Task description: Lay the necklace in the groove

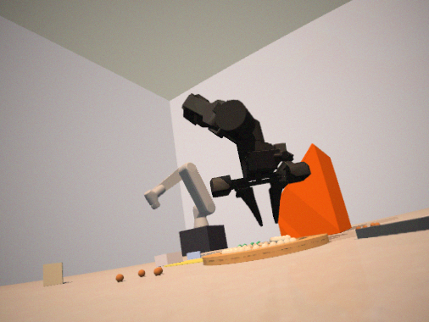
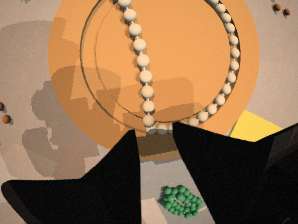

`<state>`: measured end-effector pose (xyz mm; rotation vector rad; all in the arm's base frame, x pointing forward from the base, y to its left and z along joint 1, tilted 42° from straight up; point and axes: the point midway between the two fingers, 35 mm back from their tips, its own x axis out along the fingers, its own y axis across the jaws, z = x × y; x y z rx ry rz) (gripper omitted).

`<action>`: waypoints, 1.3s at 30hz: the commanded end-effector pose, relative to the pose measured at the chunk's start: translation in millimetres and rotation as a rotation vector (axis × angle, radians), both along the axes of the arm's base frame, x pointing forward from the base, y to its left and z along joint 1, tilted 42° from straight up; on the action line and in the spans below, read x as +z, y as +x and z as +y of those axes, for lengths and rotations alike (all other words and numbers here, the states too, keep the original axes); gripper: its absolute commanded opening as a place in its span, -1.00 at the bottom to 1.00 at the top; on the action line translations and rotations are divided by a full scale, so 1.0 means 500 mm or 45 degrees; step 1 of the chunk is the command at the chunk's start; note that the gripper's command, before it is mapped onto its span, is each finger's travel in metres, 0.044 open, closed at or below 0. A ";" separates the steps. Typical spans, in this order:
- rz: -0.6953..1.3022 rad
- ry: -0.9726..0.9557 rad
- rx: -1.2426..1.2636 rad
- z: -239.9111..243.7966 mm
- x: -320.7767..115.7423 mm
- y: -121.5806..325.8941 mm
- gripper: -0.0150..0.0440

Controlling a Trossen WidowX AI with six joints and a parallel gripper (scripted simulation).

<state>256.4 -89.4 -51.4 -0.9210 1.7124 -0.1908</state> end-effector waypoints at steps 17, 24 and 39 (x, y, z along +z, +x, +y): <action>0.008 -0.006 0.003 -0.042 -0.043 -0.010 -0.08; -0.002 -0.002 -0.002 -0.040 -0.041 -0.007 -0.17; -0.002 -0.002 -0.002 -0.040 -0.041 -0.007 -0.49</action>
